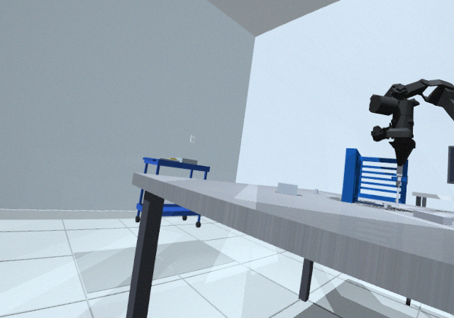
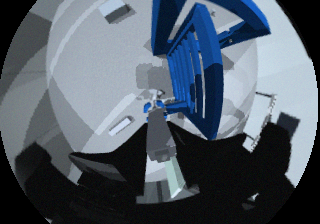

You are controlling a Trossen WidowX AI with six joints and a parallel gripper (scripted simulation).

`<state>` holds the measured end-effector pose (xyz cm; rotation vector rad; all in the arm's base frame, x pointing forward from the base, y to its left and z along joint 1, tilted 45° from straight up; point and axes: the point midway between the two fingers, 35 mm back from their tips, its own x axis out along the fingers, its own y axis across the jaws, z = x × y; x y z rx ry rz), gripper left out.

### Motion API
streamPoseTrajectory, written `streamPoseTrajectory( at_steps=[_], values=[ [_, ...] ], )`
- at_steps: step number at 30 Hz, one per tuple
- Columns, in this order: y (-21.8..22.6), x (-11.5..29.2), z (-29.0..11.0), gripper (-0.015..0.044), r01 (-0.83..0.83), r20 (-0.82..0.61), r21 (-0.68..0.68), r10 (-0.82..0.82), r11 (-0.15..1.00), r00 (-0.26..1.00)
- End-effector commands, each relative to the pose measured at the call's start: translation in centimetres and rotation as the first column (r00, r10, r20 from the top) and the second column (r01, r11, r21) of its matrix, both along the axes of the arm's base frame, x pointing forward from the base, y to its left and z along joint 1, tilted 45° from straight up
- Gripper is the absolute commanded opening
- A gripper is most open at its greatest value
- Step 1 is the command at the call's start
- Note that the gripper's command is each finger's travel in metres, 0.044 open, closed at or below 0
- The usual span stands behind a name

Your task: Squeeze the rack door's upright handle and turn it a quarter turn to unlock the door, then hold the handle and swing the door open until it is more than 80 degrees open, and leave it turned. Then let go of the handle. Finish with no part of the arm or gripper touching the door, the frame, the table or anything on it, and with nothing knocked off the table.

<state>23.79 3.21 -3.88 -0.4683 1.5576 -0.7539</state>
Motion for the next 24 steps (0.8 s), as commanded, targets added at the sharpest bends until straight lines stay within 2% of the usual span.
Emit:
streamPoseTrajectory(
  at_steps=[1,6,7,24],
  values=[
    [0.0,0.0,0.0,0.0141,0.010,0.008,-0.001,-0.010,1.000,1.000],
    [0.0,0.0,0.0,0.0272,0.010,0.008,-0.001,-0.010,1.000,1.000],
    [0.0,0.0,0.0,0.0282,0.010,0.008,-0.001,-0.010,1.000,1.000],
    [1.8,0.6,1.7,0.0282,0.009,0.008,0.001,-0.009,1.000,1.000]
  ],
)
